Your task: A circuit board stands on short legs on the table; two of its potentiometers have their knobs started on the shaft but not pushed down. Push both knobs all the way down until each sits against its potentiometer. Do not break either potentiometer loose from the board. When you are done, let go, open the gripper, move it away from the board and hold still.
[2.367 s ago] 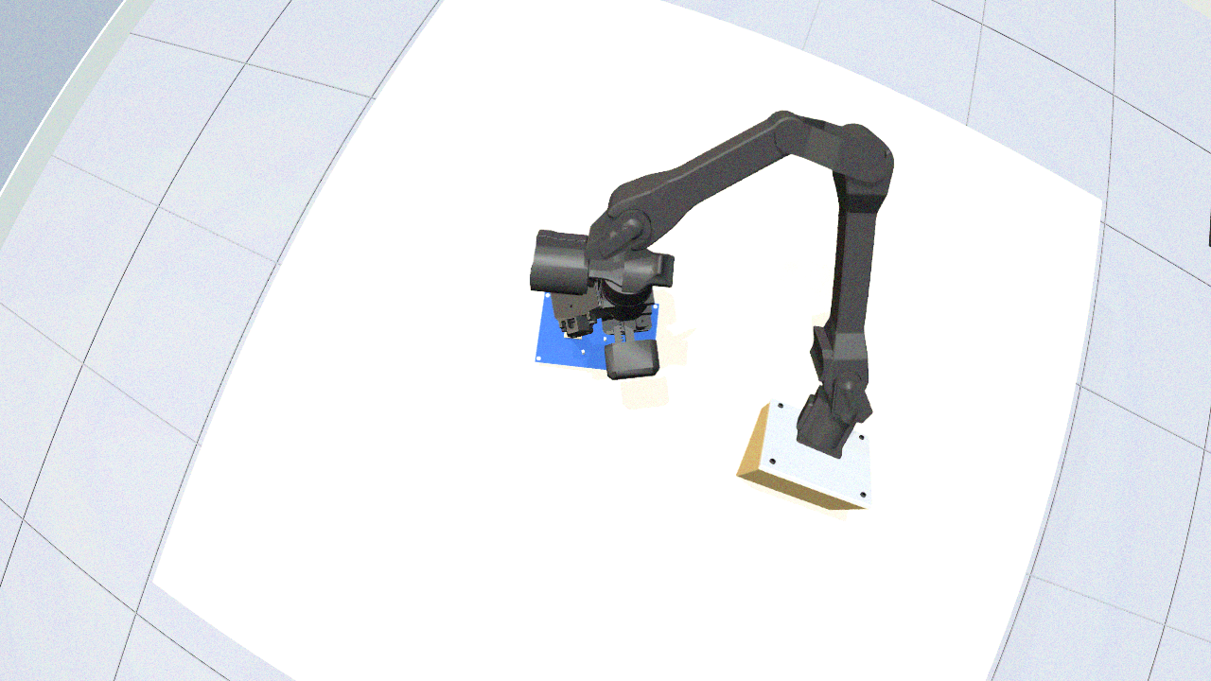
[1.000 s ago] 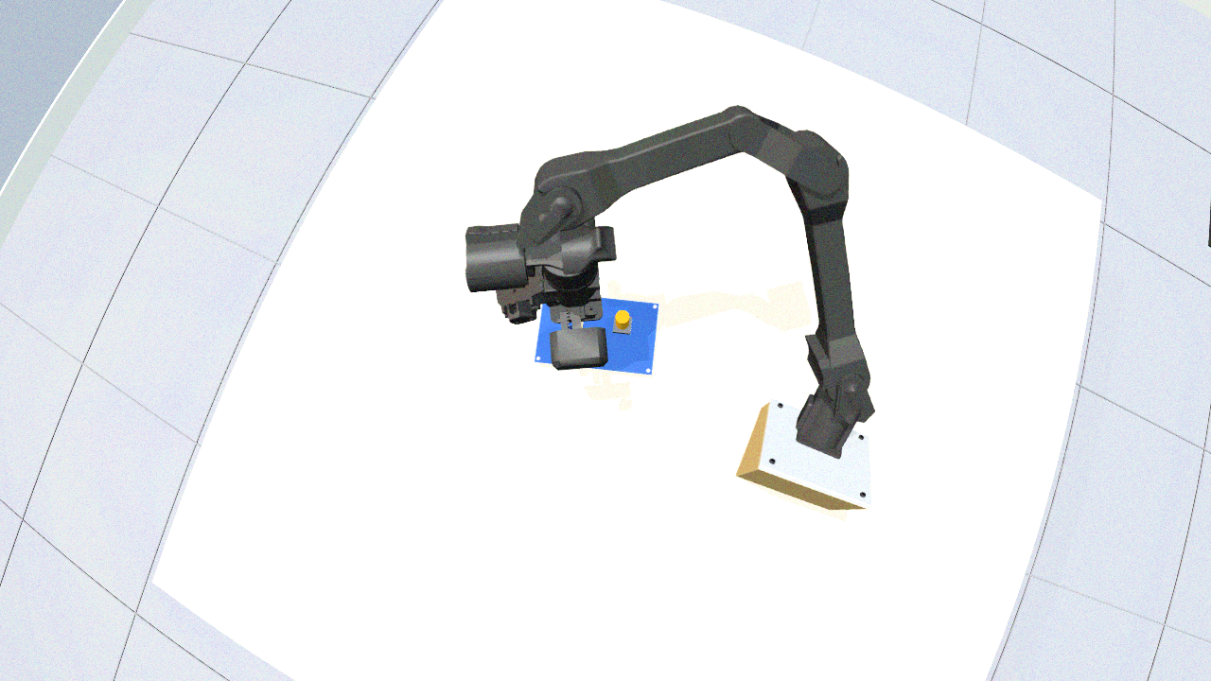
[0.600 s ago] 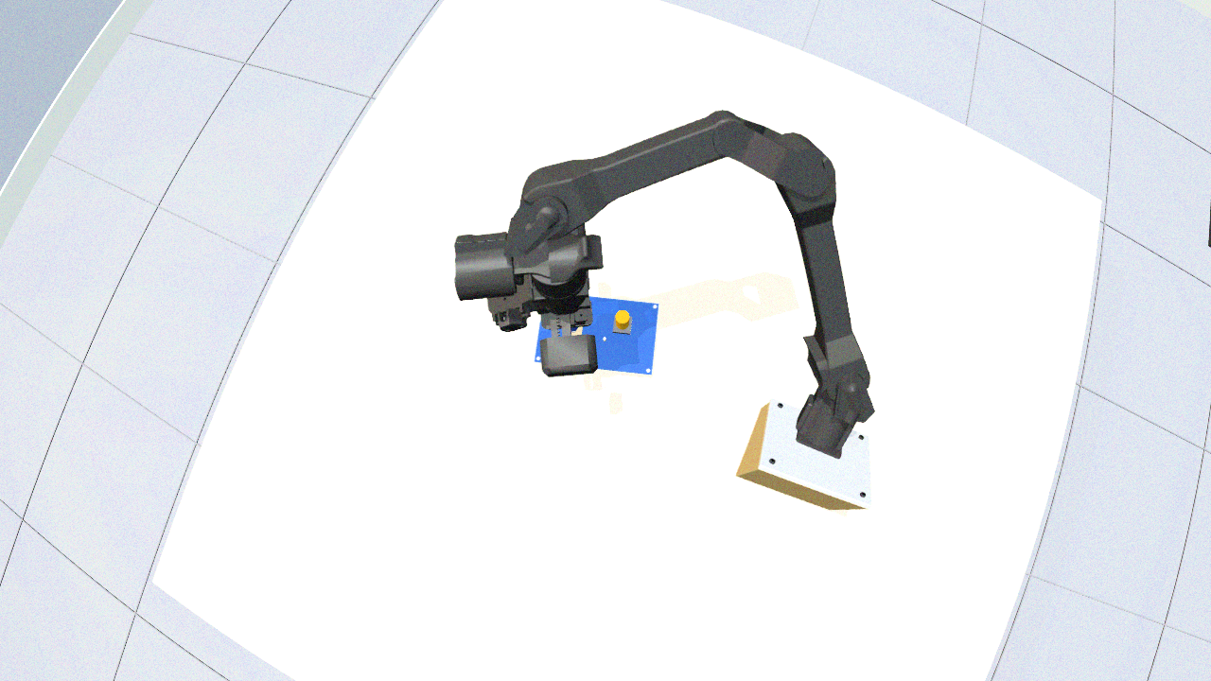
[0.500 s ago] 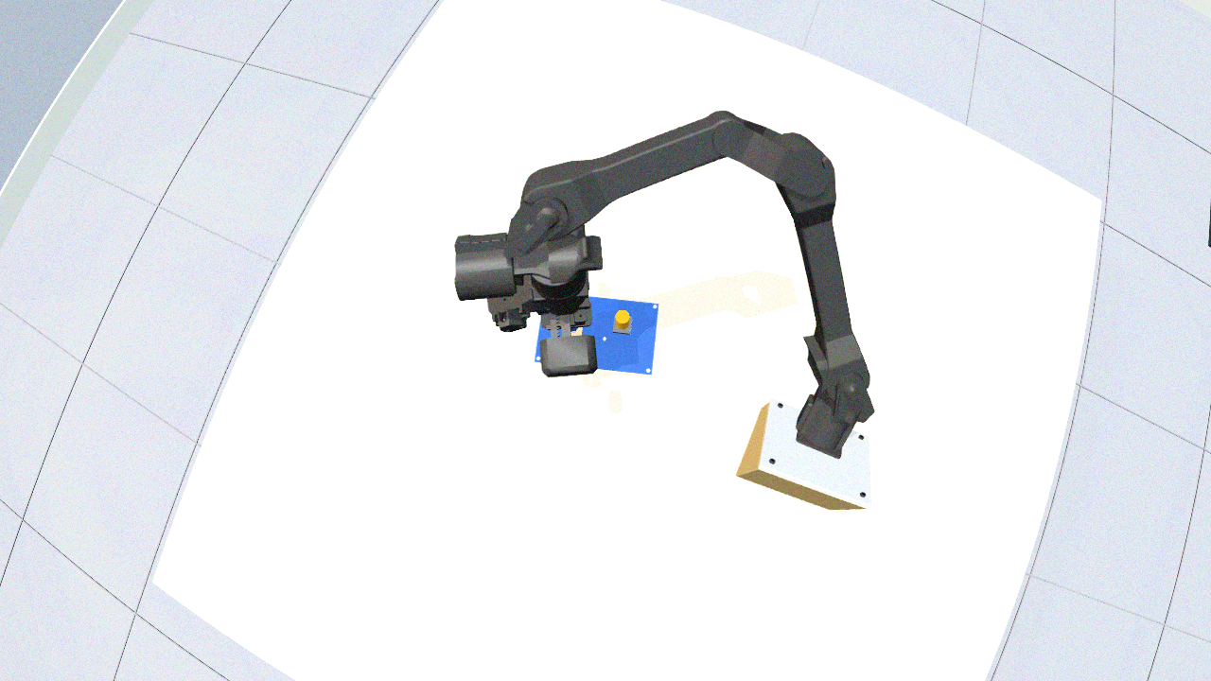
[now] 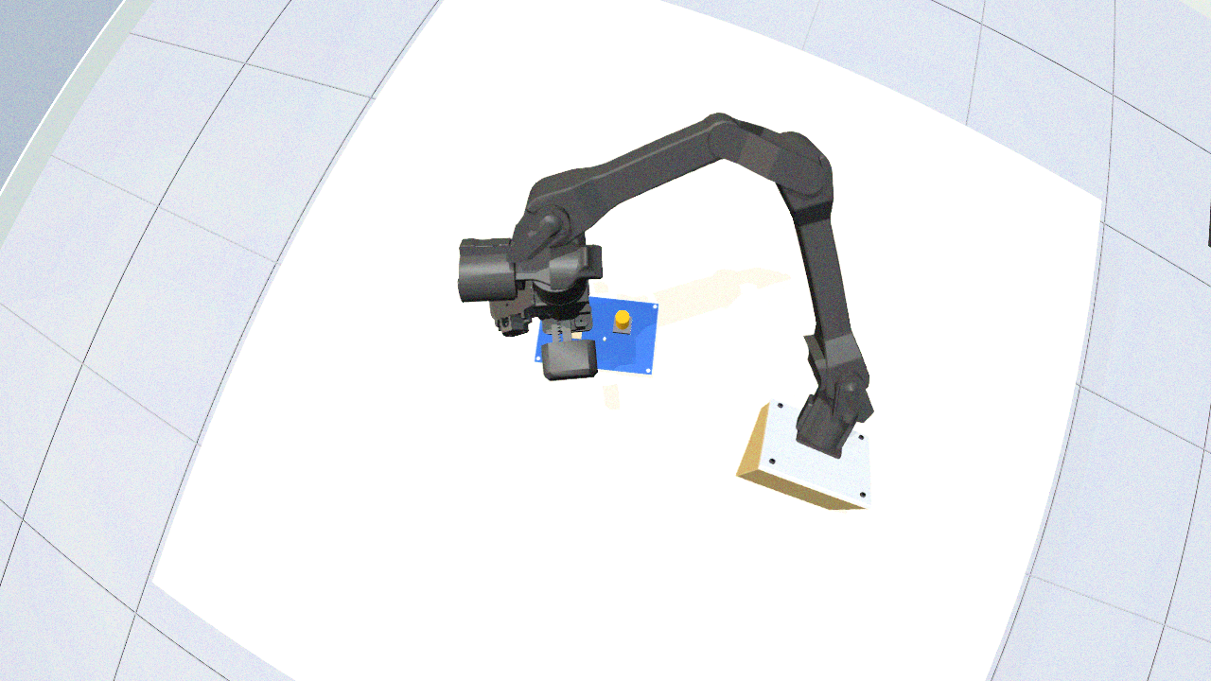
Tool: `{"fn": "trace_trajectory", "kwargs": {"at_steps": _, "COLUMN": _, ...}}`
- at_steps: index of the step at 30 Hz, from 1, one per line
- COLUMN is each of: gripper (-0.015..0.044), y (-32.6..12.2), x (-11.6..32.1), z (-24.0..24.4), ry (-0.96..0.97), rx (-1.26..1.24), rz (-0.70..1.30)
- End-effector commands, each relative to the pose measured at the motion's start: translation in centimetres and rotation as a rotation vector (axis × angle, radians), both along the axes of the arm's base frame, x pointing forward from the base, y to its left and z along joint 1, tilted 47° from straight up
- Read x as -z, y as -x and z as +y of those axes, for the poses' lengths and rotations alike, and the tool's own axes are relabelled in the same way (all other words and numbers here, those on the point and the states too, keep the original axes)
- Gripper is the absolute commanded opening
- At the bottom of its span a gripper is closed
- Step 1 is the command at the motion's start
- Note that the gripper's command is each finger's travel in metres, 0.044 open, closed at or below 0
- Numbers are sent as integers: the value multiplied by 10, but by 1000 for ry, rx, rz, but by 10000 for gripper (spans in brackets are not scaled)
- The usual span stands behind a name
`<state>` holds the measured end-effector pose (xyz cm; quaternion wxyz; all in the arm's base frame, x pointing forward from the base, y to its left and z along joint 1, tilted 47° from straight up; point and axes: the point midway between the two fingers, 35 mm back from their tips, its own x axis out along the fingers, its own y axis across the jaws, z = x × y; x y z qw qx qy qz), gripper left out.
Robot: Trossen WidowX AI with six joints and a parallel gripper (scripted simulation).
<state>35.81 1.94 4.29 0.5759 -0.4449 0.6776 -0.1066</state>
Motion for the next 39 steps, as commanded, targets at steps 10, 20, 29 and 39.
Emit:
{"fn": "trace_trajectory", "kwargs": {"at_steps": 10, "gripper": 0, "y": 0, "x": 1, "z": -3, "ry": 5, "rx": 0, "rz": 5}}
{"fn": "trace_trajectory", "kwargs": {"at_steps": 20, "gripper": 0, "y": 0, "x": 3, "z": -5, "ry": 5, "rx": 0, "rz": 5}}
{"fn": "trace_trajectory", "kwargs": {"at_steps": 29, "gripper": 0, "y": 0, "x": 5, "z": -7, "ry": 5, "rx": 0, "rz": 5}}
{"fn": "trace_trajectory", "kwargs": {"at_steps": 39, "gripper": 0, "y": 0, "x": 5, "z": -6, "ry": 5, "rx": 0, "rz": 5}}
